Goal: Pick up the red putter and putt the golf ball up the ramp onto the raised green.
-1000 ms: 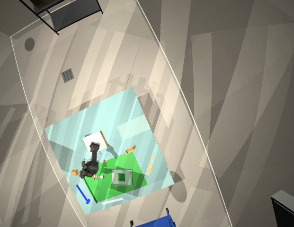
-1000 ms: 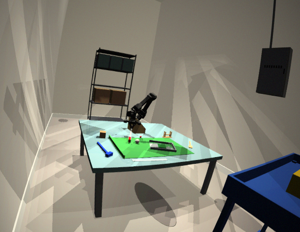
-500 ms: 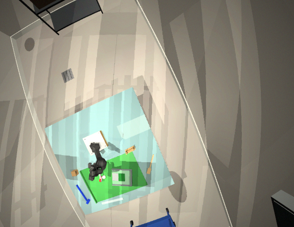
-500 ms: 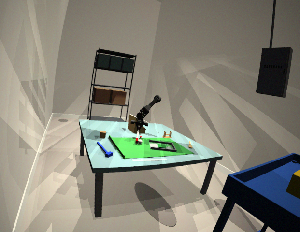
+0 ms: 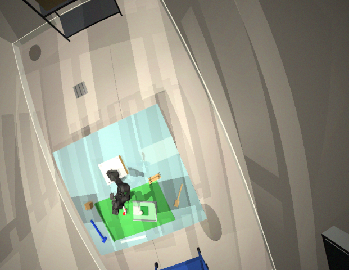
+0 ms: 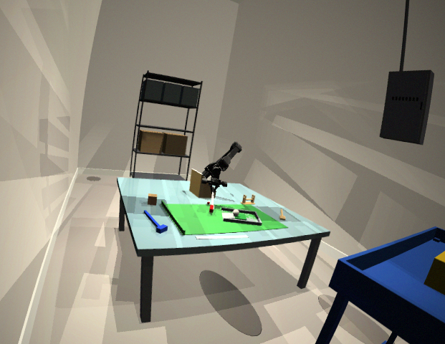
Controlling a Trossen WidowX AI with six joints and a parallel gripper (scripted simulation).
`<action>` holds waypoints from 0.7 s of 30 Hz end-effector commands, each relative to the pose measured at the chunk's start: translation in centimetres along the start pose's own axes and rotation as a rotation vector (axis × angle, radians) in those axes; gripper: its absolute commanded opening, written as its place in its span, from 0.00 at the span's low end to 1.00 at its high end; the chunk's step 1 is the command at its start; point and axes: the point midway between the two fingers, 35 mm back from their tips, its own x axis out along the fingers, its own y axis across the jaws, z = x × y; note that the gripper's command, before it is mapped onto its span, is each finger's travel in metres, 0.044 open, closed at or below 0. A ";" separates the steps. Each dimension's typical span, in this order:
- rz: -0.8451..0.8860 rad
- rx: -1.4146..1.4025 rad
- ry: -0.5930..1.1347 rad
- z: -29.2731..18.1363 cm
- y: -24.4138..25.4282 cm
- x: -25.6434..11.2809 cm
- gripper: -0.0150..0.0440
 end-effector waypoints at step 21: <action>0.006 -0.004 -0.017 0.3 0.2 -4.3 0.25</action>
